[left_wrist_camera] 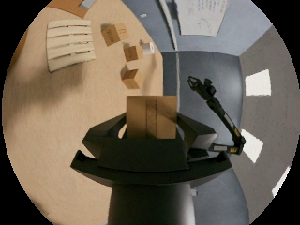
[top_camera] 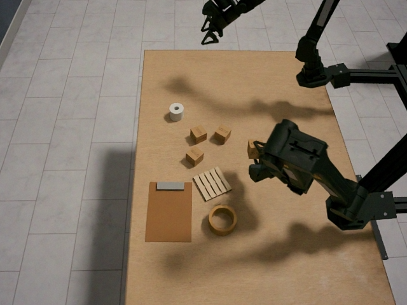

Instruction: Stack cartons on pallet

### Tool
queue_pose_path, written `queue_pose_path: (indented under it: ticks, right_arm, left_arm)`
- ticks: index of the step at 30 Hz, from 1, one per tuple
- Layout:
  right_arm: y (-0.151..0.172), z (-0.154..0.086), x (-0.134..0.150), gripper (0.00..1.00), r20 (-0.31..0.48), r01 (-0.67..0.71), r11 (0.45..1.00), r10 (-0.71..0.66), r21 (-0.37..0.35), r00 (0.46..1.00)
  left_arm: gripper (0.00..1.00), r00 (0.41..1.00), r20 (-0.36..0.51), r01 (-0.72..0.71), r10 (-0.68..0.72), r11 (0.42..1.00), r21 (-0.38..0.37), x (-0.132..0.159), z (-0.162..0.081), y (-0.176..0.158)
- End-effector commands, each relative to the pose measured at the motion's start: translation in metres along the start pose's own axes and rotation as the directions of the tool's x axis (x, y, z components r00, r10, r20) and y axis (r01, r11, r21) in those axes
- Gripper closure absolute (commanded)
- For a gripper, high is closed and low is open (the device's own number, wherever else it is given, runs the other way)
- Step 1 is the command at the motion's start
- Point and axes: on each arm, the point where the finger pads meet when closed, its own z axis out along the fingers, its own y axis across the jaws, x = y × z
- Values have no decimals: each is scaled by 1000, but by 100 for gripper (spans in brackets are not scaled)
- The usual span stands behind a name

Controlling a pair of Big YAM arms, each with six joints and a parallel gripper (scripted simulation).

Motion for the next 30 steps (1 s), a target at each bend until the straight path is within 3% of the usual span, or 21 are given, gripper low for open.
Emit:
queue_pose_path:
  ticks: [1, 10, 17, 18, 22, 30]
  right_arm:
    - [-9, -1, -27, 0, 40, 24, 1000, -24, 15, 999]
    - [-9, -1, -27, 0, 39, 23, 1000, -24, 15, 999]
    - [-9, -1, -27, 0, 39, 23, 1000, -24, 15, 999]
    - [-4, 0, -14, 0, 21, 20, 1000, -20, 6, 1000]
    - [-4, 0, -14, 0, 21, 20, 1000, -20, 6, 1000]
    - [-4, 0, -14, 0, 21, 20, 1000, -20, 6, 1000]
  left_arm:
    - [50, 1000, 16, -11, 11, 1000, 22, 4, 2, 4]
    - [50, 1000, 19, -11, 11, 1000, 27, 12, 7, 13]
    - [50, 990, -31, -136, 136, 991, -11, 19, 6, 13]
    - [50, 982, -50, -186, 184, 982, -24, 20, 6, 14]
    - [50, 932, -129, -350, 339, 933, -77, 20, 8, 13]
    - [50, 811, -267, -567, 520, 812, -140, 19, 8, 11]
